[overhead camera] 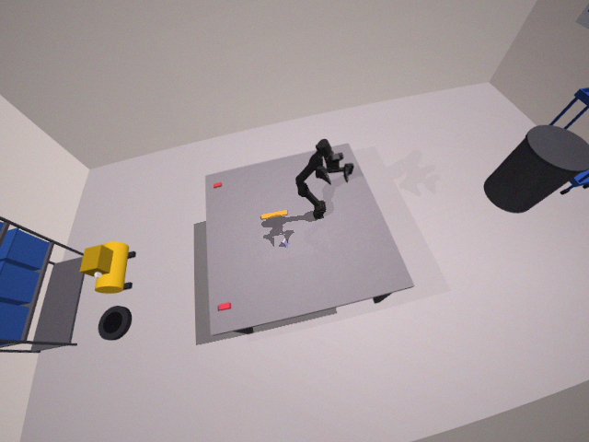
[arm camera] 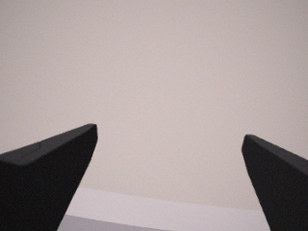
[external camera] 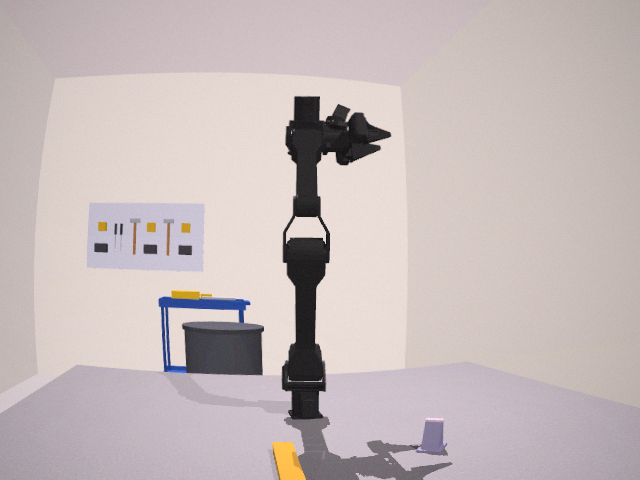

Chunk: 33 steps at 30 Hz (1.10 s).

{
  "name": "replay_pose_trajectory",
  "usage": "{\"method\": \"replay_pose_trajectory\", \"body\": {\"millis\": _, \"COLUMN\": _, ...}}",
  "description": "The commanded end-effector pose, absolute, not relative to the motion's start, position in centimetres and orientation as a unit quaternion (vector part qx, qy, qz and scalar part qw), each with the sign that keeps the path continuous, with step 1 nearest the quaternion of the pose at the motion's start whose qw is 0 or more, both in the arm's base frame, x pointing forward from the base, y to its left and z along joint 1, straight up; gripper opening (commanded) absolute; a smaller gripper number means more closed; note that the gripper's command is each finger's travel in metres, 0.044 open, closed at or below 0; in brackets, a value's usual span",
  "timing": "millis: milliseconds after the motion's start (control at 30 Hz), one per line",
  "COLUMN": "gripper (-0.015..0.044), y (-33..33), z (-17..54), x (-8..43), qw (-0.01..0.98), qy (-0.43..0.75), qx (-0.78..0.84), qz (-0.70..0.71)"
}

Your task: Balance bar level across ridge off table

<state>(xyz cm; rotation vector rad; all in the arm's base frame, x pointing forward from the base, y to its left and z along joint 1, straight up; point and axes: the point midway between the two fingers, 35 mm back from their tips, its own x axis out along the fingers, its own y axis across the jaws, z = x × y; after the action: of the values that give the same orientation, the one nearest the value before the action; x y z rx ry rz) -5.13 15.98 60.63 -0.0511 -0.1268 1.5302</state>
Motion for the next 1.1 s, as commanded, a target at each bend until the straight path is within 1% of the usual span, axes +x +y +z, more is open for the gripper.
{"method": "replay_pose_trajectory", "body": {"millis": 0, "gripper": 0.0374, "y": 16.0, "z": 60.6, "x": -5.1, "qw": 0.720, "qy": -0.058, "qx": -0.023, "qz": 0.692}}
{"method": "replay_pose_trajectory", "body": {"millis": 67, "gripper": 0.0321, "y": 16.2, "z": 60.6, "x": -5.2, "qw": 0.723, "qy": -0.061, "qx": -0.026, "qz": 0.687}}
{"method": "replay_pose_trajectory", "body": {"millis": 100, "gripper": 0.0315, "y": 16.3, "z": 60.5, "x": -5.3, "qw": 0.726, "qy": -0.063, "qx": -0.028, "qz": 0.684}}
{"method": "replay_pose_trajectory", "body": {"millis": 967, "gripper": 0.0315, "y": 20.6, "z": 59.0, "x": -5.1, "qw": 0.789, "qy": -0.101, "qx": -0.080, "qz": 0.600}}
{"method": "replay_pose_trajectory", "body": {"millis": 1067, "gripper": 0.0315, "y": 20.8, "z": 59.0, "x": -4.9, "qw": 0.791, "qy": -0.097, "qx": -0.068, "qz": 0.601}}
